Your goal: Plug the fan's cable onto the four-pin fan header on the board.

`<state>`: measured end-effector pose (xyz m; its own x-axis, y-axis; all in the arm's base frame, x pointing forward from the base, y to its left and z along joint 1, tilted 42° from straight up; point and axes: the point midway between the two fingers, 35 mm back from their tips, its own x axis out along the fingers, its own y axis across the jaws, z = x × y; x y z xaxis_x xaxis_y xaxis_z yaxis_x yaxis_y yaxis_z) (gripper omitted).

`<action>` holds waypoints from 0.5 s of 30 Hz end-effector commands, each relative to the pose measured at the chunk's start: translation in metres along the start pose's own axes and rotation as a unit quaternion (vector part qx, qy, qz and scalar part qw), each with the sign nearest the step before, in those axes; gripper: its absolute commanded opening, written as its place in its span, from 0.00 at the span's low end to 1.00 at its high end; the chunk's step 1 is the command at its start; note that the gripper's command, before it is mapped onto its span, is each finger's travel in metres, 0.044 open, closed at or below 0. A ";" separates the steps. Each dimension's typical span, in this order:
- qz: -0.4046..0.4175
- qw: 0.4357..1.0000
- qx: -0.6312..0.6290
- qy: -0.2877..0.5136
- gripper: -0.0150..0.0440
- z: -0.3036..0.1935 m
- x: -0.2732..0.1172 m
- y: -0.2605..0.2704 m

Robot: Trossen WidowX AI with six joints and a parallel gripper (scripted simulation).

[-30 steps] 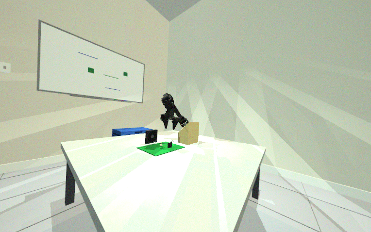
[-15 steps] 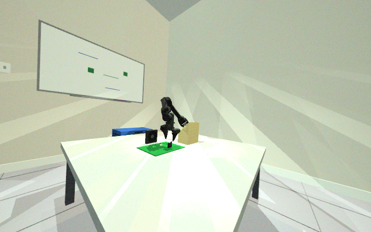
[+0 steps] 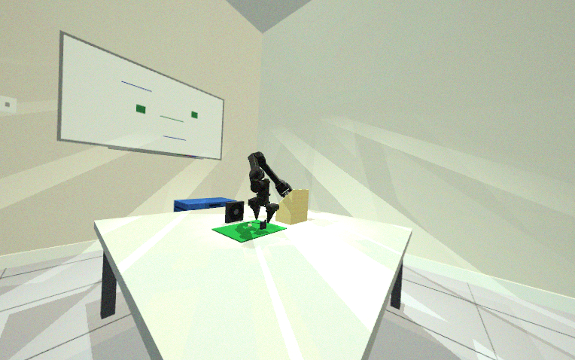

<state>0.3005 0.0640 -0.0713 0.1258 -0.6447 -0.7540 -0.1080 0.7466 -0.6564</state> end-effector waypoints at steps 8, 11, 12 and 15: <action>-0.004 1.000 -0.003 0.002 1.00 -0.003 0.020 -0.002; -0.005 1.000 -0.003 0.002 1.00 -0.003 0.025 -0.002; -0.005 1.000 -0.003 0.002 1.00 -0.003 0.027 -0.002; -0.005 1.000 -0.003 0.002 1.00 -0.003 0.031 -0.002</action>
<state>0.3031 0.0475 -0.0893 0.1262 -0.6461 -0.7527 -0.1076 0.7454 -0.6579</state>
